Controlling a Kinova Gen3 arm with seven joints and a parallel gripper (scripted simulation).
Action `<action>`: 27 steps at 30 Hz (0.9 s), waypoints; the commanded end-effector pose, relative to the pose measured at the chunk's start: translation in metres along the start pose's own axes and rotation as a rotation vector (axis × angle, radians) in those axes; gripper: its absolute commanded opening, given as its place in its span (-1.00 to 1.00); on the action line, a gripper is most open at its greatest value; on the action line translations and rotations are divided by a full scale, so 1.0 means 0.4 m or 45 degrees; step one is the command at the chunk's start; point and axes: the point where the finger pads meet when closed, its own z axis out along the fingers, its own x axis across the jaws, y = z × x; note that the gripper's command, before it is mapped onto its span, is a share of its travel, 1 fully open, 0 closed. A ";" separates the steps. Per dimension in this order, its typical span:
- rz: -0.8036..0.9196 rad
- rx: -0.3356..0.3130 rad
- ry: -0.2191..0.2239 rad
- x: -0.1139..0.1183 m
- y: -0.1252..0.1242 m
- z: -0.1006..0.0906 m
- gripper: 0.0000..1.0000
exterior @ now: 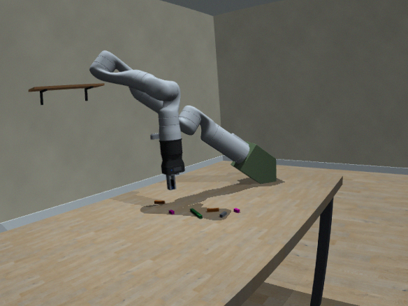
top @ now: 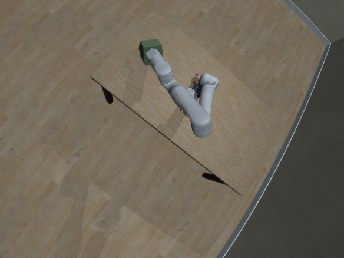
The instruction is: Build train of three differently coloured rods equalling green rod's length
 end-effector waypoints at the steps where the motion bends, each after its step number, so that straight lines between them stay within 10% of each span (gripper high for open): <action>1: -0.006 0.032 0.008 0.006 -0.018 0.031 -0.52; 27: -0.006 0.032 0.008 0.007 -0.020 0.126 -0.52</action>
